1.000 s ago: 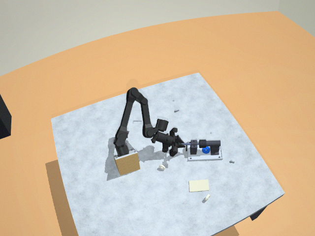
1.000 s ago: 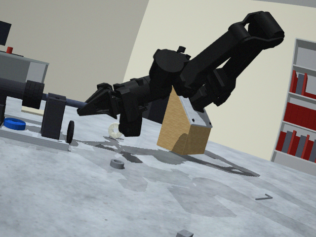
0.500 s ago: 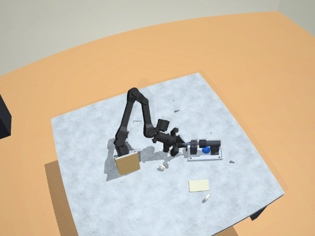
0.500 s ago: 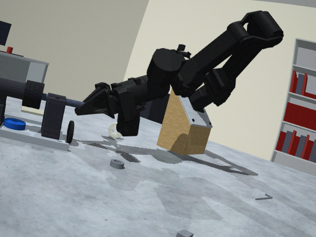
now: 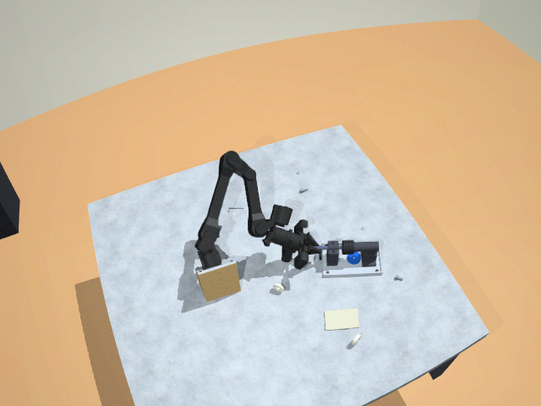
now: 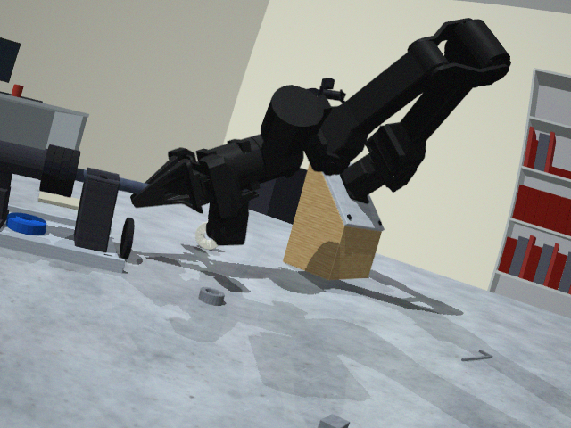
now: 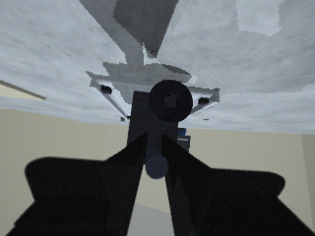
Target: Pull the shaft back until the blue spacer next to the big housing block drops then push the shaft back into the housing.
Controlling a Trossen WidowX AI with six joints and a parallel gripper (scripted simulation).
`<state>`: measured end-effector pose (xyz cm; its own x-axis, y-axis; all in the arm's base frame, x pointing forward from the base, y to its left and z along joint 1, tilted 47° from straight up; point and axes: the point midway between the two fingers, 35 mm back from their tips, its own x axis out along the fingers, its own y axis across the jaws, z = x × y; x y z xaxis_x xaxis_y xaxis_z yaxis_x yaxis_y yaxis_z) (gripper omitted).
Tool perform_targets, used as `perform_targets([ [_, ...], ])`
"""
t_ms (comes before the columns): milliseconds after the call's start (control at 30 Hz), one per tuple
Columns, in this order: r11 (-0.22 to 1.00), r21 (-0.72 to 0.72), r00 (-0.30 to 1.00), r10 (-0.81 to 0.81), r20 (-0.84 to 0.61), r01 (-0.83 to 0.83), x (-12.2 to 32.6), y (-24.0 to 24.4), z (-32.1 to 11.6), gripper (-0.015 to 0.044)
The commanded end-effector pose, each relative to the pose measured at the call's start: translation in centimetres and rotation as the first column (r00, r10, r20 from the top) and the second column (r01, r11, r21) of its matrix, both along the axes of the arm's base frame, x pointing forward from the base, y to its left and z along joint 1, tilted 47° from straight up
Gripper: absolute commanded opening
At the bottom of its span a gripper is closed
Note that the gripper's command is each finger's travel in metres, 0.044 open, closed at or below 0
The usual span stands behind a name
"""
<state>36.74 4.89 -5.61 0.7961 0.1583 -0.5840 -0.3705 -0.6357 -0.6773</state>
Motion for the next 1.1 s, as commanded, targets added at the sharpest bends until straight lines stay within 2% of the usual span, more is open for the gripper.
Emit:
perform_targets([
  [0, 1.0, -0.004, 1.0, 0.001, 0.003, -0.001, 0.3, -0.1, -0.1, 0.0],
  [1067, 1.0, -0.004, 1.0, 0.001, 0.004, -0.001, 1.4, -0.4, -0.3, 0.0],
])
